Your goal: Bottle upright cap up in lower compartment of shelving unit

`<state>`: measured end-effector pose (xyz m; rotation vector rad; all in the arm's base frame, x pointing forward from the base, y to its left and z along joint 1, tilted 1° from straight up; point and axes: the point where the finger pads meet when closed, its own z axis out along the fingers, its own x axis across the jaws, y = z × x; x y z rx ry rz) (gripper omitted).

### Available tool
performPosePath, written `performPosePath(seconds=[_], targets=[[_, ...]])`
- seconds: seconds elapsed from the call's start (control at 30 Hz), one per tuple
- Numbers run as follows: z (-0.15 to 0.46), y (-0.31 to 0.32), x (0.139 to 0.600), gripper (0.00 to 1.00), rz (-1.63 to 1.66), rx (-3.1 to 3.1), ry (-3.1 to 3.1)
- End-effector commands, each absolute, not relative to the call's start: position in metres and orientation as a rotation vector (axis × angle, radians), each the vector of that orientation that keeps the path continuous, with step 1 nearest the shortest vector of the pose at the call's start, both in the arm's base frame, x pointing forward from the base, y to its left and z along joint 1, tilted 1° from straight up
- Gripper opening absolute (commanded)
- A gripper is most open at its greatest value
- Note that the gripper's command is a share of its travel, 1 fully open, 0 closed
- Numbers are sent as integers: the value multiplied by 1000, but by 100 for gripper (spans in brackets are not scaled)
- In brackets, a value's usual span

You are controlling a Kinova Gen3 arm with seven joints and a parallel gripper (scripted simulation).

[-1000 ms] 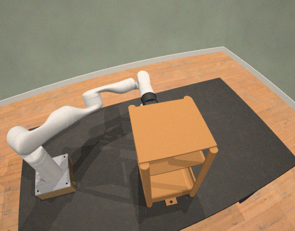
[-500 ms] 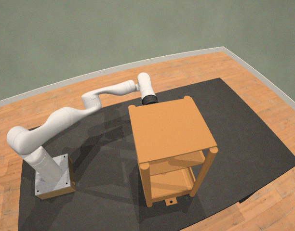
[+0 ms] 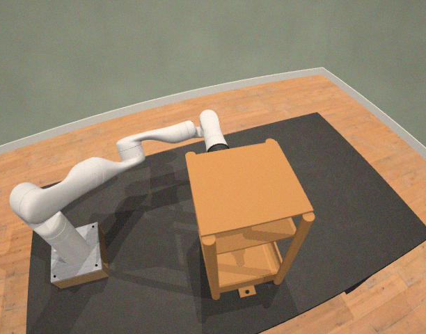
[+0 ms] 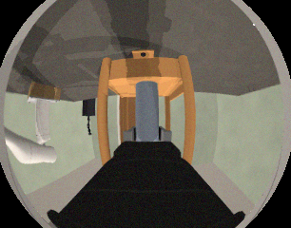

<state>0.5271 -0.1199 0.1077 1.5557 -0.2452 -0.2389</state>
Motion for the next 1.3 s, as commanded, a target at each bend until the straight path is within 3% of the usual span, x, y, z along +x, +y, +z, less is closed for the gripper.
performPosePath(seconds=[0.0,1.27], targets=[[105,-130,523,0,-243,1559,-235],[104,-186,505,0,-243,1559,-233]])
